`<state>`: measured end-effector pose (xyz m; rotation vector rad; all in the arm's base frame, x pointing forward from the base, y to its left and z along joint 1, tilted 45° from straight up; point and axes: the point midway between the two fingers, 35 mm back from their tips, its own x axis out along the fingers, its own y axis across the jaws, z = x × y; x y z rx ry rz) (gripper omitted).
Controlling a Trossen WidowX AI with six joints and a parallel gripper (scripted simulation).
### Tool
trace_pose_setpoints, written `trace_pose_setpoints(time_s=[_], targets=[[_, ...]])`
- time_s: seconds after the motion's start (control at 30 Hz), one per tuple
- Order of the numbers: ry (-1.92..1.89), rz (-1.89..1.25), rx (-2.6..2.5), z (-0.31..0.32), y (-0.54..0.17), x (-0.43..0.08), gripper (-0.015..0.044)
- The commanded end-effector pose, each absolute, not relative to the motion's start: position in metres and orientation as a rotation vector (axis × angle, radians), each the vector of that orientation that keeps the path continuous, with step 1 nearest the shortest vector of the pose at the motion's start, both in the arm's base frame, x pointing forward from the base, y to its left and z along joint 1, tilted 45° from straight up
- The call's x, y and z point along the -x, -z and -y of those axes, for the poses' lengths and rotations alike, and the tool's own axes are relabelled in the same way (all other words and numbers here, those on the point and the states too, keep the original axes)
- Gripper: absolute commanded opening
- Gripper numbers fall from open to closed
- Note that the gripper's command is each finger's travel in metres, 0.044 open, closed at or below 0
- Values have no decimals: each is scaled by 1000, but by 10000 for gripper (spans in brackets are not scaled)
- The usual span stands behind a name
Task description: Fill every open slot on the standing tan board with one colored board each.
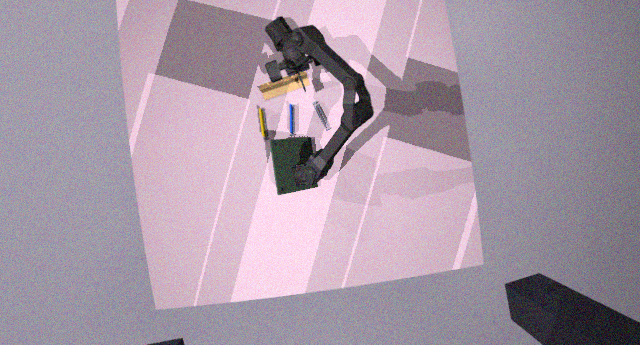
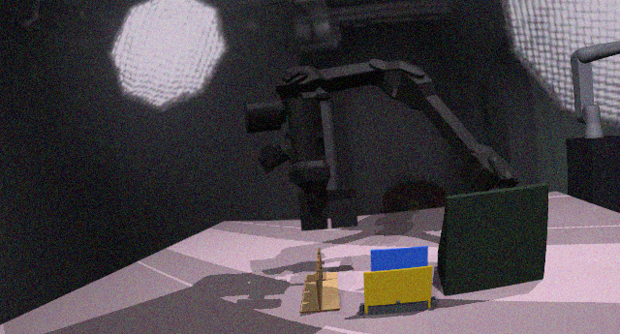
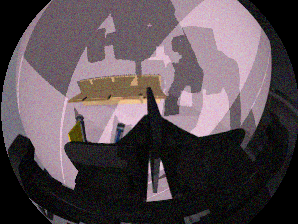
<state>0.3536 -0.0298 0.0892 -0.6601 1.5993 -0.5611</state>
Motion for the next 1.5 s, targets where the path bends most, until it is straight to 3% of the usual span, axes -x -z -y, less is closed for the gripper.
trace_pose_setpoints(time_s=[0.0,1.47], targets=[[571,-1592,646,28,-84,-364,0],[584,-1585,636,53,-50,-373,0]])
